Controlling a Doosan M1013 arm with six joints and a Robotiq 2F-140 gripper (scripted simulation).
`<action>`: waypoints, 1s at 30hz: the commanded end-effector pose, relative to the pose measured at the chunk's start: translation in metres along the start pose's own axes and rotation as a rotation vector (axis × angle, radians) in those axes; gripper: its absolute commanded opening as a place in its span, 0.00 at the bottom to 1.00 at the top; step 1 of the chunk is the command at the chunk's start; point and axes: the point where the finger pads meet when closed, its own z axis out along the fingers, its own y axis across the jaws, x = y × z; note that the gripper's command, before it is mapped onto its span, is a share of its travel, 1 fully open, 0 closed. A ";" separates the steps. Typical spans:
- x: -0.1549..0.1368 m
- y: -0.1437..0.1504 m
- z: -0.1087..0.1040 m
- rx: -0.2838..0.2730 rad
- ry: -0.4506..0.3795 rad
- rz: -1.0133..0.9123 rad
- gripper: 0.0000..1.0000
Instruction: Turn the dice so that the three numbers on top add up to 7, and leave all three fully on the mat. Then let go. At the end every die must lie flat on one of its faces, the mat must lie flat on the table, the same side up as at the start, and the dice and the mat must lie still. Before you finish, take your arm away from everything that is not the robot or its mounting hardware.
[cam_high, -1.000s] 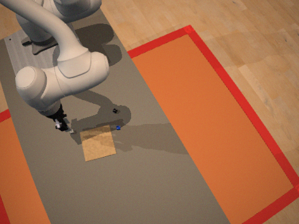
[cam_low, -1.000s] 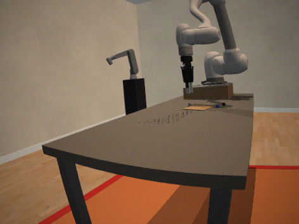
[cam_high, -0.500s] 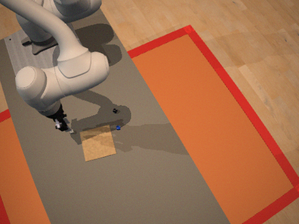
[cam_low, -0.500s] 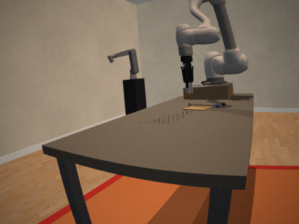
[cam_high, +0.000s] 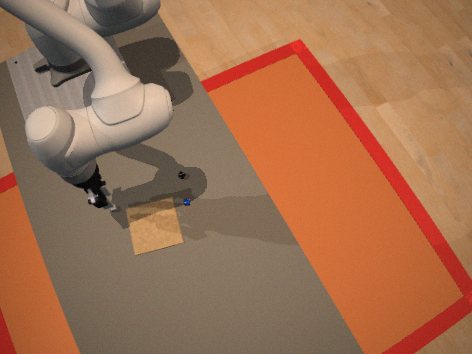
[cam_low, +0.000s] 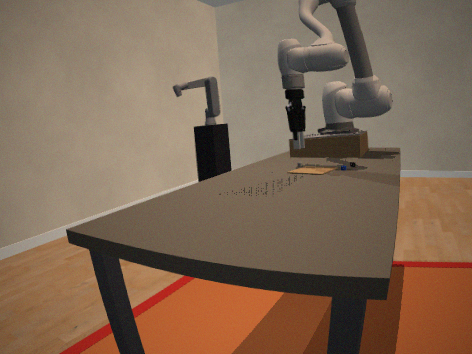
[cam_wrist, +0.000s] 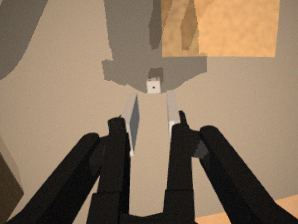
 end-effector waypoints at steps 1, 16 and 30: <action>0.000 0.000 0.002 0.000 0.000 0.000 0.19; 0.000 0.000 0.021 0.000 0.000 0.000 0.19; 0.000 0.000 0.039 0.000 0.000 0.000 0.19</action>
